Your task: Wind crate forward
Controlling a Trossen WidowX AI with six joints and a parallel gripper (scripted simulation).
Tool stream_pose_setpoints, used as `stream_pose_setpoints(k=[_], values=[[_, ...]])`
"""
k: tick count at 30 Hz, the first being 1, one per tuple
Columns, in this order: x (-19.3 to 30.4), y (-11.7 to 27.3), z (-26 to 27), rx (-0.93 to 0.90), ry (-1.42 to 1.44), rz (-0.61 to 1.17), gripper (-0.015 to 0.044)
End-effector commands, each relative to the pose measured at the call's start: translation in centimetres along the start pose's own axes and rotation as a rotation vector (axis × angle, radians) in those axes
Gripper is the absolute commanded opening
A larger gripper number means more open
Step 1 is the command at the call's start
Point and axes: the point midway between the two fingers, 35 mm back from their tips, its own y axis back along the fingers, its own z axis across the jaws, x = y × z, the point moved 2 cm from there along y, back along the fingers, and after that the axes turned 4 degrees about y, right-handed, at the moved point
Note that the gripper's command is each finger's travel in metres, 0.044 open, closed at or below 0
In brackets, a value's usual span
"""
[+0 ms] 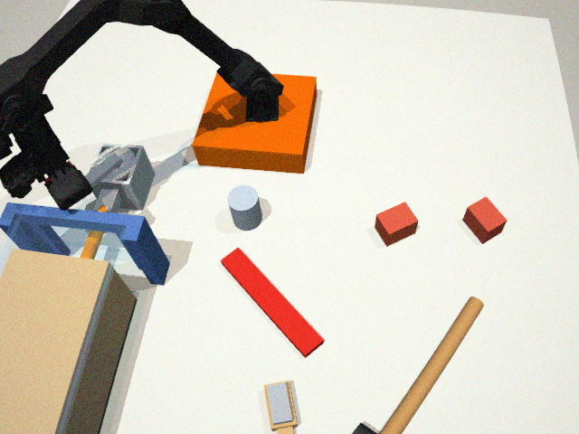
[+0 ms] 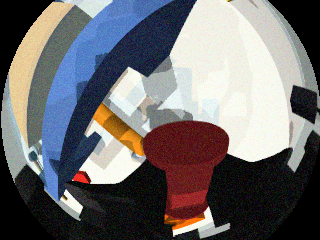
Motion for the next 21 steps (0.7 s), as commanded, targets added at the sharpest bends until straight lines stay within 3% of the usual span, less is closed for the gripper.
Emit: stream_pose_setpoints(k=[1, 21], values=[[0.7, 0.2, 2.8, -0.046, 0.034, 0.019, 0.0], [2.2, 0.3, 5.4, -0.049, 0.034, 0.021, 0.0]])
